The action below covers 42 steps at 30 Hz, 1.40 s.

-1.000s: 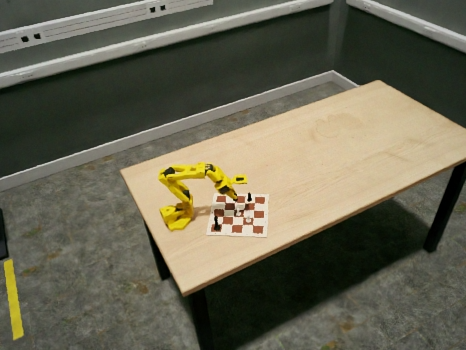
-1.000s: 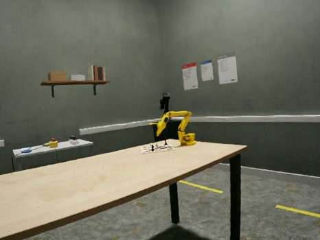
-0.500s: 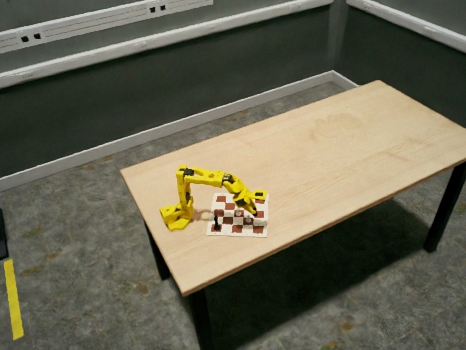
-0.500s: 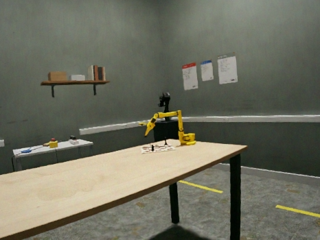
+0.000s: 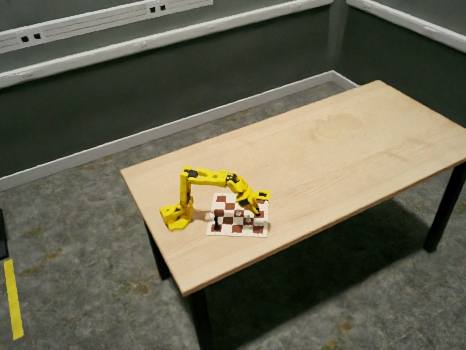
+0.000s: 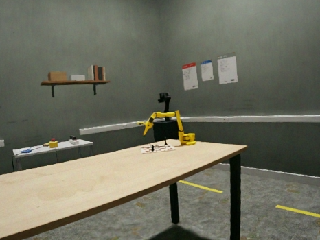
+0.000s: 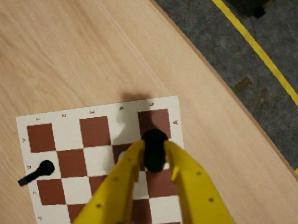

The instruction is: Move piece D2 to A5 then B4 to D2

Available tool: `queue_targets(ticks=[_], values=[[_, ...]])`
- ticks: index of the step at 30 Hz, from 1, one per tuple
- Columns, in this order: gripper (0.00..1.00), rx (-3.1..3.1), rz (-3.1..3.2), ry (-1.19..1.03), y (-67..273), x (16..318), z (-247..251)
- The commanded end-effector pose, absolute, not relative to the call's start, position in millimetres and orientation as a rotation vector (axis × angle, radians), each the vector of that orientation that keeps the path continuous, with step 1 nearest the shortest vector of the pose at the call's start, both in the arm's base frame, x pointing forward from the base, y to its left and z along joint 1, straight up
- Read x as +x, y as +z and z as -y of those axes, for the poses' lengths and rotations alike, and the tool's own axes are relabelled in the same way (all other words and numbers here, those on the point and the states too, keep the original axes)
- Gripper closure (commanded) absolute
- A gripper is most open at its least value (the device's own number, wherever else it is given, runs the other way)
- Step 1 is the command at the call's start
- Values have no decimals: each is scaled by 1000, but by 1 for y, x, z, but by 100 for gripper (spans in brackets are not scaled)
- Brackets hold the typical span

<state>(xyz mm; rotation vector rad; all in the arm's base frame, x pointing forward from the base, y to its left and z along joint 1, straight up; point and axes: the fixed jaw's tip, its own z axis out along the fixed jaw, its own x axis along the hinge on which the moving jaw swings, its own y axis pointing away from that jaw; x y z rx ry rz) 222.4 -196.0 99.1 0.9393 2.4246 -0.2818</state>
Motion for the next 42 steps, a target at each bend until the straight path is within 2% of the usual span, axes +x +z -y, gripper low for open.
queue_targets(ticks=[1,42], values=[[100,957,-2431,-280,96,220,199],[100,961,-2430,-281,79,218,198]])
